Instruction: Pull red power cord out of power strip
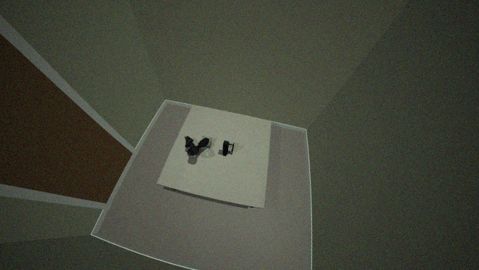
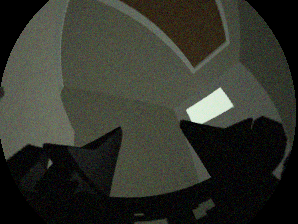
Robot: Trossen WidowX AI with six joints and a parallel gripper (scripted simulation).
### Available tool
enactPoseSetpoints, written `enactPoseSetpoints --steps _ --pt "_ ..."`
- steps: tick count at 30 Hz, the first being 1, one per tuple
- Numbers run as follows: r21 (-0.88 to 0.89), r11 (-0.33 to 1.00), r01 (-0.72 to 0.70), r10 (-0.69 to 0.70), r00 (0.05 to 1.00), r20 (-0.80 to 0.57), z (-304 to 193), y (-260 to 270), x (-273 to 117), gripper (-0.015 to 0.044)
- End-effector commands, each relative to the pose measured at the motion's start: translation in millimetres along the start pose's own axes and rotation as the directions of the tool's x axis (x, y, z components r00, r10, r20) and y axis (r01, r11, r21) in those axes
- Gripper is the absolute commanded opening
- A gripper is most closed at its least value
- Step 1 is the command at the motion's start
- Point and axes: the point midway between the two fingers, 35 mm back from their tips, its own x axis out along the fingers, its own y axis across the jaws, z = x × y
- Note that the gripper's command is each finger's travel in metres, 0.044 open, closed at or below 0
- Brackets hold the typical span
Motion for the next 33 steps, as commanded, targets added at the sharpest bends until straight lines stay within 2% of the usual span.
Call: enactPoseSetpoints --steps 1,9,22,33 --pt "0.001 1.0 -0.002 0.002 1.0 0.0 0.0 0.2 0.0 0.0374" --pt "0.067 0.988 -0.136 0.136 0.991 0.005 7.8 11.9 -9.3 0.0164" --pt "0.139 0.916 -0.376 0.355 0.922 0.157 64.6 16.9 -51.8 0.016" --pt "0.137 0.806 -0.575 0.511 0.795 0.328 111.6 4.0 -102.7 0.016"
